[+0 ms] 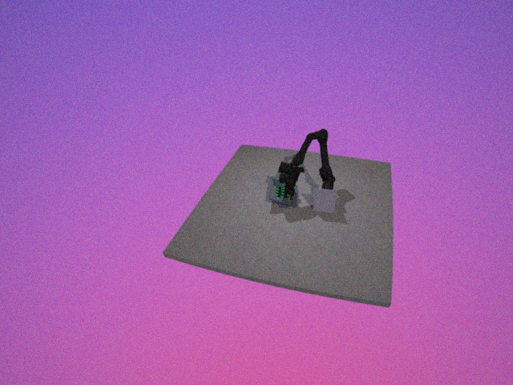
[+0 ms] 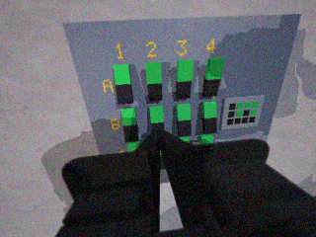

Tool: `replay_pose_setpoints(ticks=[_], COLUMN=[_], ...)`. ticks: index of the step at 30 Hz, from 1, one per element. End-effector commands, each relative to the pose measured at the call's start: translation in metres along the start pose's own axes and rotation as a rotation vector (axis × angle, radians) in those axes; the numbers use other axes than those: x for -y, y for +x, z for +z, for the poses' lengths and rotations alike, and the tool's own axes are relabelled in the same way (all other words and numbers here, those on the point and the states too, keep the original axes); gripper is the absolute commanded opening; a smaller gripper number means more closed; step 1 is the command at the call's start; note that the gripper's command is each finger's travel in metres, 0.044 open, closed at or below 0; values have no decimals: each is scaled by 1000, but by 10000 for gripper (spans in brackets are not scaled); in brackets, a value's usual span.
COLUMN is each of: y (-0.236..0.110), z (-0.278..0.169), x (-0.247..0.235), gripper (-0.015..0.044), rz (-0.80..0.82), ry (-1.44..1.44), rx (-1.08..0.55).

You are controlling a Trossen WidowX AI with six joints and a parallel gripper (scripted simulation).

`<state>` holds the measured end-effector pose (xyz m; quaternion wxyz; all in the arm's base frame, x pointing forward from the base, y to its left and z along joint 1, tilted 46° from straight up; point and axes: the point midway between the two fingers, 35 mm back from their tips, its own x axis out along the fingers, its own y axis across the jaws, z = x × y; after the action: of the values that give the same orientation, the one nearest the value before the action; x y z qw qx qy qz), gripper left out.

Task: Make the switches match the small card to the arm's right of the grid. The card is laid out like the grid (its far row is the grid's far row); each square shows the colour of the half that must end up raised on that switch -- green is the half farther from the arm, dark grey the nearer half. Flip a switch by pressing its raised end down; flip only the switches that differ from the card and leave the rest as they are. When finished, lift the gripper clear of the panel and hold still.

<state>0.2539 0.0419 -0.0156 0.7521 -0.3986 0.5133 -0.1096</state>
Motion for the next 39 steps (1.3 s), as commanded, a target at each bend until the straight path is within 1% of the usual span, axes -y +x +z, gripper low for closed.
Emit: replay_pose_setpoints(ticks=[1,39], y=[1,6], z=[0,0], x=[0,0], gripper=[0,0], rz=[-3,-3], ry=[-3,-3], rx=[0,0])
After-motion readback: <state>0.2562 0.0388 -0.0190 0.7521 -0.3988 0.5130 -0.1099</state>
